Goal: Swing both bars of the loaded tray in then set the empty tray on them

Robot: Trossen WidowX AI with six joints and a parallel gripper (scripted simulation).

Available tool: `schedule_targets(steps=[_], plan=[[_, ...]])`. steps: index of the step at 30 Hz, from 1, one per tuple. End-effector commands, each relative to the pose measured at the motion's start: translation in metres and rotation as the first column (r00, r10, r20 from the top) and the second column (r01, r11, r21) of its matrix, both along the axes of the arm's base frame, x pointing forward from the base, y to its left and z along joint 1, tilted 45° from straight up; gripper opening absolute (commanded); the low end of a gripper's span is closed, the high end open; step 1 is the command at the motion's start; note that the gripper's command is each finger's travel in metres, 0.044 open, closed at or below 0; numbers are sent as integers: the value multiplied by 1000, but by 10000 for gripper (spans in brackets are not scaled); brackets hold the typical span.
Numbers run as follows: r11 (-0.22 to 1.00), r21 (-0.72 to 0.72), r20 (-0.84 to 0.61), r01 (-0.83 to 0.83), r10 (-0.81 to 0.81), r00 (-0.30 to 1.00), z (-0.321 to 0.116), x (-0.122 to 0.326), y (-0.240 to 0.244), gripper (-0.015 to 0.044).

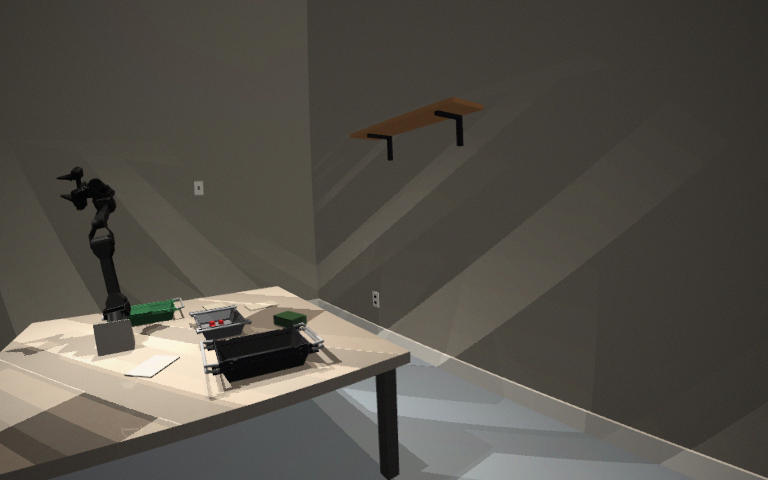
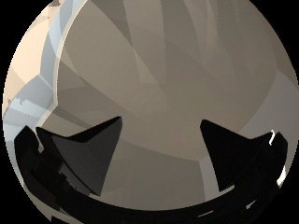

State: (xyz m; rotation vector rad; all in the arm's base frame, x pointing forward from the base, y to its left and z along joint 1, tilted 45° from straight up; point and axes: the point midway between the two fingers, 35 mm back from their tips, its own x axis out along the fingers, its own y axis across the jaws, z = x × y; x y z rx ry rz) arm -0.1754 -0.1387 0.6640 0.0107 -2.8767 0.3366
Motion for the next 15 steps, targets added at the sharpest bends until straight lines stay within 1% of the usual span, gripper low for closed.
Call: schedule_targets(steps=[1, 12, 15], plan=[[1000, 0, 0, 0, 0, 1000, 0, 0, 0, 374], [1000, 0, 0, 0, 0, 1000, 0, 0, 0, 88], [1000, 0, 0, 0, 0, 1000, 0, 0, 0, 88]])
